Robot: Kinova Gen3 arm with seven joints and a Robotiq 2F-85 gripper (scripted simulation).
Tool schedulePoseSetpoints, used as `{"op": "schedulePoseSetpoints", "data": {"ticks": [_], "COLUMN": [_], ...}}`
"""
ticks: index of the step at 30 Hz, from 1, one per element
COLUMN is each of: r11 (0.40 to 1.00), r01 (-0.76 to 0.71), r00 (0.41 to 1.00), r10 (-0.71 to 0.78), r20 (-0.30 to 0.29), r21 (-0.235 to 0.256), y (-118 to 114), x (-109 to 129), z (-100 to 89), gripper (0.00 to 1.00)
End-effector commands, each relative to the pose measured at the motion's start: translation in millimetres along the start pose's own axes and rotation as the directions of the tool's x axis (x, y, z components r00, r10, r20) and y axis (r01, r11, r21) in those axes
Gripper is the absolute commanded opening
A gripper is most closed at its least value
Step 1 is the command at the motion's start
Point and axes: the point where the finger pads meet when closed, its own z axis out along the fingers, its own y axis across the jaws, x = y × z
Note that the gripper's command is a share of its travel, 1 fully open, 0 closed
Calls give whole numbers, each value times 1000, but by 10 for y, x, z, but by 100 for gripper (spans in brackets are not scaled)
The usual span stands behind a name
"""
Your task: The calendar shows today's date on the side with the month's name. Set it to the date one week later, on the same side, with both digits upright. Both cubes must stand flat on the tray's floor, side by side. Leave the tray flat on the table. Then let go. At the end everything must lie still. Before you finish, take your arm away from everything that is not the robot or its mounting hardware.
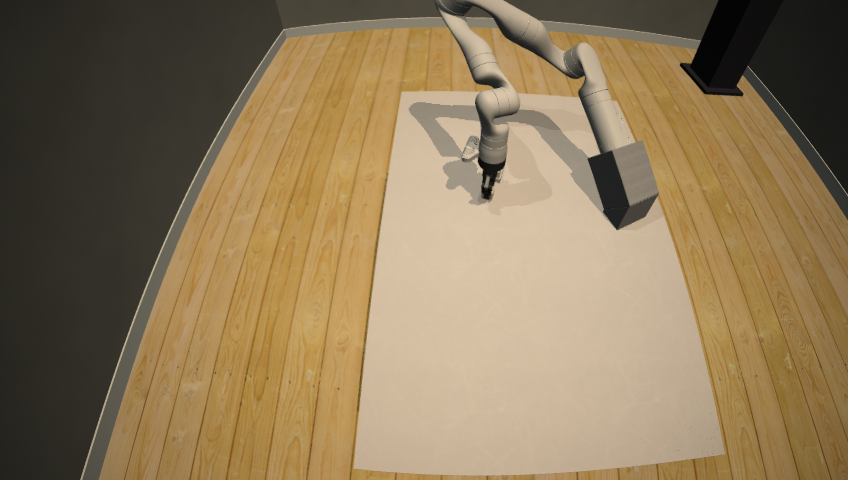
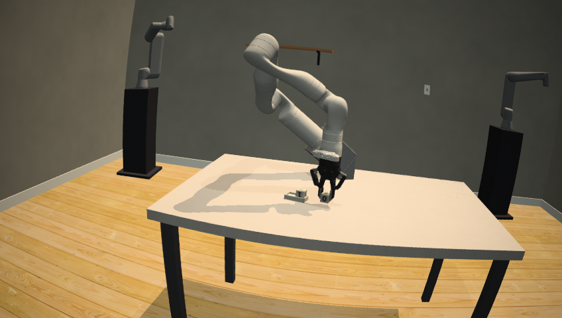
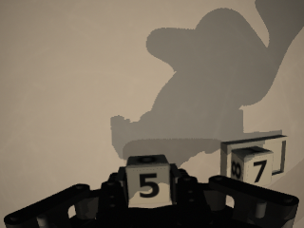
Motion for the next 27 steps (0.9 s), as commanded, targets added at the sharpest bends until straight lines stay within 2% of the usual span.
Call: {"op": "schedulePoseSetpoints", "data": {"ticks": [1, 27], "r11": [1000, 1000], "r01": [3, 3], "r00": [1000, 1000], "r10": [-3, -3], "r20": [4, 4], "r21": [-6, -6], "y": [10, 10], "x": [-23, -23], "z": [71, 103], "gripper": [28, 28]}}
